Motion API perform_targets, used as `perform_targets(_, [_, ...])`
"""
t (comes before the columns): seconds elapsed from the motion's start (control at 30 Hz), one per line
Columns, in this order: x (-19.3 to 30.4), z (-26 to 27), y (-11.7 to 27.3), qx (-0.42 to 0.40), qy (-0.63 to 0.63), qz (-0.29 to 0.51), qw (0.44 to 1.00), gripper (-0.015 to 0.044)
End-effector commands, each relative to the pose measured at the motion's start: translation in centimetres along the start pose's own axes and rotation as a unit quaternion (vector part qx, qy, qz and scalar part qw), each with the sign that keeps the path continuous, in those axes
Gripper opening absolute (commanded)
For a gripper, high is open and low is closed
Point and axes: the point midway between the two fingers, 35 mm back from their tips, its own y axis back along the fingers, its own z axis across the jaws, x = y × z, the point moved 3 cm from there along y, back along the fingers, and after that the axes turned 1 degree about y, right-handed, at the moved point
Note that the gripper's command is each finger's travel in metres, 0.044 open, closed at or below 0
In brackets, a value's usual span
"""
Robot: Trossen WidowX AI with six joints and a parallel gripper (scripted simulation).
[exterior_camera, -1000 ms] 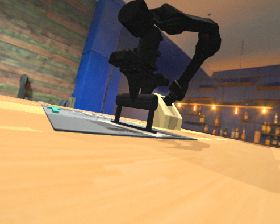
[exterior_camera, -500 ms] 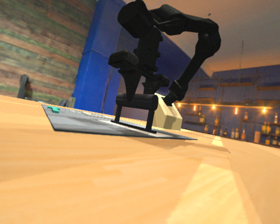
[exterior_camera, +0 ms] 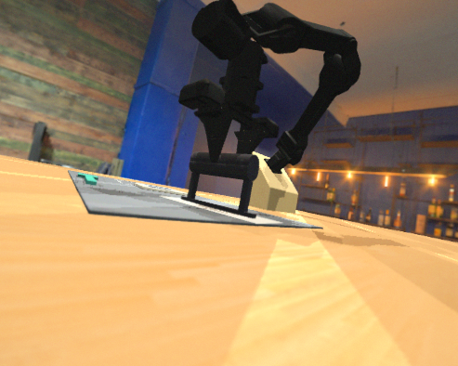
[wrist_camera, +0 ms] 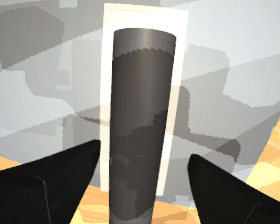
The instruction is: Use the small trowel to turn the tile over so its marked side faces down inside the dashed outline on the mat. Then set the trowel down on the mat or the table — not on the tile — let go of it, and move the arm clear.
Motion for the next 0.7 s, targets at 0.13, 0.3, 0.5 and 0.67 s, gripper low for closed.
perform_targets(0.13, [0.11, -0.05, 3.66, -0.008, -0.004, 0.003, 1.0, 0.027])
perform_targets(0.3, [-0.26, 0.19, 3.66, -0.008, 0.016, 0.002, 1.0, 0.027])
perform_targets(0.5, [-0.65, 0.43, 3.64, -0.008, 0.036, 0.001, 0.999, 0.027])
perform_targets(0.67, [-0.65, 0.48, 2.95, -0.008, 0.036, 0.001, 0.999, 0.027])
